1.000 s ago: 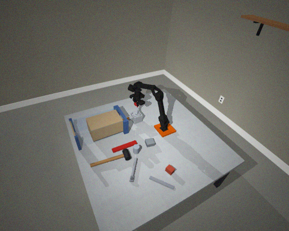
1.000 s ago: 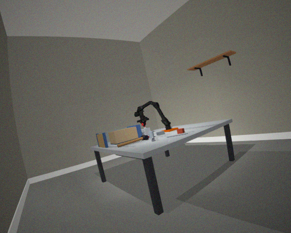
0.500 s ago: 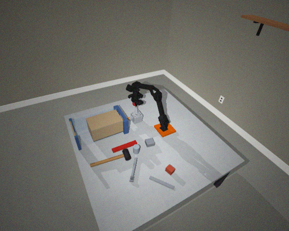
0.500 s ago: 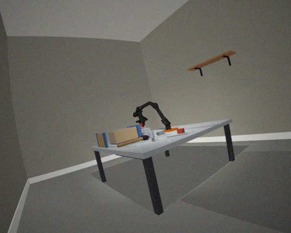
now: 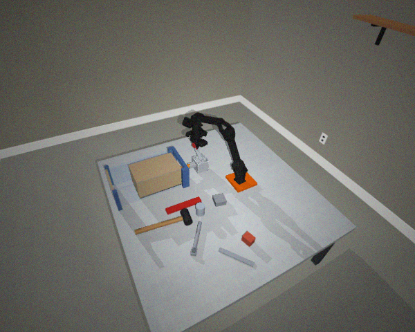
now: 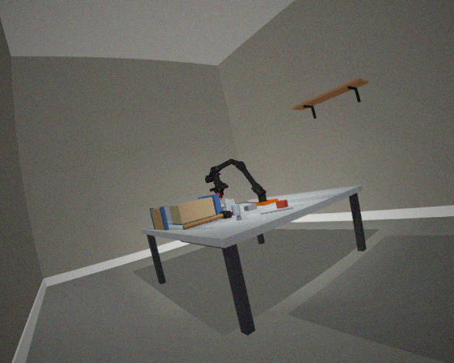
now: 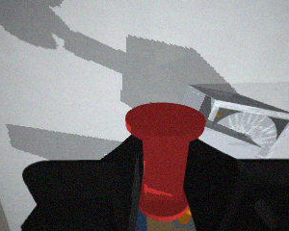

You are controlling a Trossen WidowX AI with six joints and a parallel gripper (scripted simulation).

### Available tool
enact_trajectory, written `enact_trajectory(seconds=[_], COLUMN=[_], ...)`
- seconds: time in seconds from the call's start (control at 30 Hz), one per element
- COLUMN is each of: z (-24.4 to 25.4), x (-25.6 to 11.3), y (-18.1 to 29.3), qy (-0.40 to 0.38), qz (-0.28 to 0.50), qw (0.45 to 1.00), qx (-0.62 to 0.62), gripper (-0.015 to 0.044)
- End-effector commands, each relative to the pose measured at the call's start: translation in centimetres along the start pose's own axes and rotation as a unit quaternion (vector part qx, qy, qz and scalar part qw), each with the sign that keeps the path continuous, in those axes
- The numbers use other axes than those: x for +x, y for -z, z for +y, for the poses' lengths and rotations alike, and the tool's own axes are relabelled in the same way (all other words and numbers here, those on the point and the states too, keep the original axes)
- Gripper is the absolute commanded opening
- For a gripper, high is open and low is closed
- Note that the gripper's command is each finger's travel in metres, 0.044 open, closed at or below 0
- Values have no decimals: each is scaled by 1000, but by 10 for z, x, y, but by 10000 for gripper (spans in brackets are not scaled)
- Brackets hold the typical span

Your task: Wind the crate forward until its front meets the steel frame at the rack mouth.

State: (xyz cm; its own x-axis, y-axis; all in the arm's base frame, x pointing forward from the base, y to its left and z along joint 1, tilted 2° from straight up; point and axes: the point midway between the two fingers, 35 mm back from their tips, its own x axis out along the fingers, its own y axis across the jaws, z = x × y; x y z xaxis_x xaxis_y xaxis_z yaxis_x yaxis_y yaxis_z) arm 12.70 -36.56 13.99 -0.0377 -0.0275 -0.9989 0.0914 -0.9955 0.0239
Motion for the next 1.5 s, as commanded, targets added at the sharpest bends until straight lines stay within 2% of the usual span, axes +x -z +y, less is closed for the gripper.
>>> enact_trajectory(seconds=[0.0, 1.47], z=[4, -4], x=[0, -2], y=[18, 79], qy=[-7, -7], qz=[11, 13], qw=[1000, 1000], qx=[-7, -7], gripper=[0, 0])
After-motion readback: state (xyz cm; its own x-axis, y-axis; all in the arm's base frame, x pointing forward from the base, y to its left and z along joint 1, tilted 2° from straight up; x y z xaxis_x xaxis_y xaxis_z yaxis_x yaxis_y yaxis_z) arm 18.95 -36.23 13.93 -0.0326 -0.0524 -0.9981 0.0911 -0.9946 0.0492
